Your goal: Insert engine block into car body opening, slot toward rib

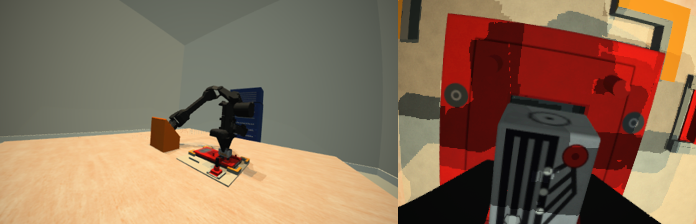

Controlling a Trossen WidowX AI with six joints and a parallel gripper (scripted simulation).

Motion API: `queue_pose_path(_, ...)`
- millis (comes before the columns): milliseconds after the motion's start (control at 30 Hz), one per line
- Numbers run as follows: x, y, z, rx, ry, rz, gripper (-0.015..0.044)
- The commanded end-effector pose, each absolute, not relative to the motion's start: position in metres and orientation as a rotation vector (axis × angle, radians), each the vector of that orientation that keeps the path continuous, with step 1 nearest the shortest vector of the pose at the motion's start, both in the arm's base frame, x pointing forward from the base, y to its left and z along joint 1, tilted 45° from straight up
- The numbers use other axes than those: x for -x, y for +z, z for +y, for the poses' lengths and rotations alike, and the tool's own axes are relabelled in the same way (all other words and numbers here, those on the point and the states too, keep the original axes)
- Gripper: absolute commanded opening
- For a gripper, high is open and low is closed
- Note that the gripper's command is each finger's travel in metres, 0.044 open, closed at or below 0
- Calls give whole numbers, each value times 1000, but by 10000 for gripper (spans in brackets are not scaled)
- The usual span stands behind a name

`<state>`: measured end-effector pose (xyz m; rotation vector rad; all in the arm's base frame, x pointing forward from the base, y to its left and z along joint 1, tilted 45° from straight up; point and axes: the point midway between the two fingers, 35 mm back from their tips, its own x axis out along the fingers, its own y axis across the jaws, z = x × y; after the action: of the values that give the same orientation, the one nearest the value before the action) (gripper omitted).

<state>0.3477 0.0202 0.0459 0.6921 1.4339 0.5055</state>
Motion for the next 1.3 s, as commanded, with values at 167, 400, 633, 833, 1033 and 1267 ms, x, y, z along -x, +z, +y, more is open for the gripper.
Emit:
queue_pose_path(167,-348,45,22,-699,506,1432,158)
queue_pose_path(400,-348,43,23,-700,506,1432,158)
queue_pose_path(633,-348,42,25,-700,506,1432,158)
queue_pose_path(833,-349,41,26,-700,506,1432,158)
queue_pose_path(1033,-349,40,27,-700,506,1432,158)
queue_pose_path(1267,-349,38,28,-700,506,1432,158)
